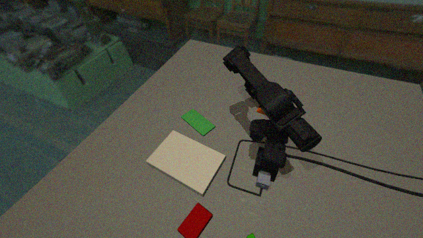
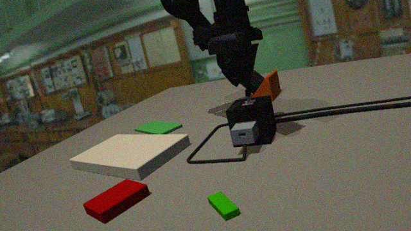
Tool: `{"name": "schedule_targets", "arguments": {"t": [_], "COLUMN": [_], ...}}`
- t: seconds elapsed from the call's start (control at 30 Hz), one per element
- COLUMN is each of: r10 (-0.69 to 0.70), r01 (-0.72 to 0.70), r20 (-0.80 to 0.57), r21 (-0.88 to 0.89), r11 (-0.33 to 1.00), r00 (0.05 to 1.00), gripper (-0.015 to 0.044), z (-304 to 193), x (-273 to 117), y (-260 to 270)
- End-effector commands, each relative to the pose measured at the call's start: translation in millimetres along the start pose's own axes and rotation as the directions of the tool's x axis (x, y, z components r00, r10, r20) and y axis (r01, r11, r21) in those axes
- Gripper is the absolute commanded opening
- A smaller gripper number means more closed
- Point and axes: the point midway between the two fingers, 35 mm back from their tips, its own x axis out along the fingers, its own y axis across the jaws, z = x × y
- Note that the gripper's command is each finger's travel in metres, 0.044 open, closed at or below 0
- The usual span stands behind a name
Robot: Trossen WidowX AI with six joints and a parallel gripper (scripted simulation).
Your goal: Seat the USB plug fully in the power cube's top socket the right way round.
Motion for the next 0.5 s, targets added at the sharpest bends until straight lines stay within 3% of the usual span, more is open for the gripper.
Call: {"name": "schedule_targets", "arguments": {"t": [0.0, 0.47], "r10": [0.002, 0.002], "r01": [-0.002, -0.002], "r20": [0.0, 0.0], "r21": [0.001, 0.001], "r11": [1.0, 1.0], "r00": [1.0, 1.0], "gripper": [0.0, 0.0], "z": [-0.1, -0.1], "x": [0.4, 2.1], "y": [0.3, 0.3]}}
